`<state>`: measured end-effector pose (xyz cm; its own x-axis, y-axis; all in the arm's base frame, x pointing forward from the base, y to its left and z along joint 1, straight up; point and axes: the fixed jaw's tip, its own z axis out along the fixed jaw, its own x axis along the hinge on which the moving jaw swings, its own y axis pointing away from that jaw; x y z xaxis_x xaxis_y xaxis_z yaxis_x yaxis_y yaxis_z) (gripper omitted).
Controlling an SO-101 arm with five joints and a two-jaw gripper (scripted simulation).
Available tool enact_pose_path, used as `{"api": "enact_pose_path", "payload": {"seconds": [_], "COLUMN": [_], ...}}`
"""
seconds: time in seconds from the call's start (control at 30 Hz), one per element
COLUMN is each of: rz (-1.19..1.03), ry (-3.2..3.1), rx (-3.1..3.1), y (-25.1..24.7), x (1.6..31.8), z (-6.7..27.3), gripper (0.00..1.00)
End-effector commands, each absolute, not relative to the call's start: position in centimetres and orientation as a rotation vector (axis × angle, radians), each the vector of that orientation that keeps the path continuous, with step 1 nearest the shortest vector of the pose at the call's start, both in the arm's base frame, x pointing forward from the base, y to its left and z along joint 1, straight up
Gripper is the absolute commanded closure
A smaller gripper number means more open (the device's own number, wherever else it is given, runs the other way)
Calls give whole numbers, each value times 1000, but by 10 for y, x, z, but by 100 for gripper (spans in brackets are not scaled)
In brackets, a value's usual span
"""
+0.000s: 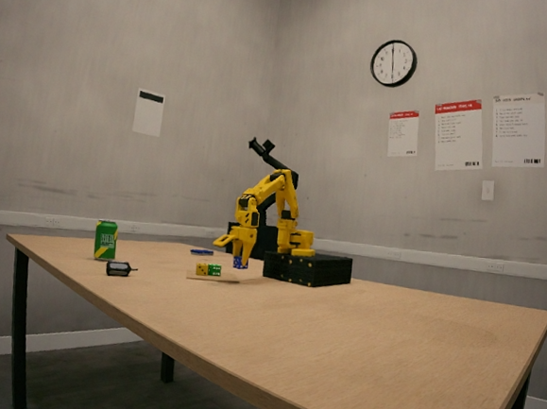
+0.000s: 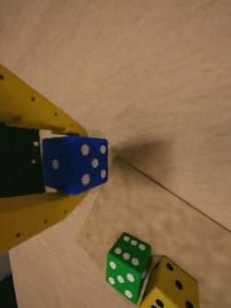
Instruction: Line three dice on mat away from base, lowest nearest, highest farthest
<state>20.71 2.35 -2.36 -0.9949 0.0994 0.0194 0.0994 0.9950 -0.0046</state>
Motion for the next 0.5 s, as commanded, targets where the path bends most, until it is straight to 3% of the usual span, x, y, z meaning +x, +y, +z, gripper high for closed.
{"api": "enact_pose_path", "payload": {"seconds": [0.0, 0.47], "rz": [0, 0], "ry": [-3136, -3108], "rx": [-179, -457], "y": [22, -14], "x": [208, 204], "z": [-21, -20], "gripper": [100, 100]}}
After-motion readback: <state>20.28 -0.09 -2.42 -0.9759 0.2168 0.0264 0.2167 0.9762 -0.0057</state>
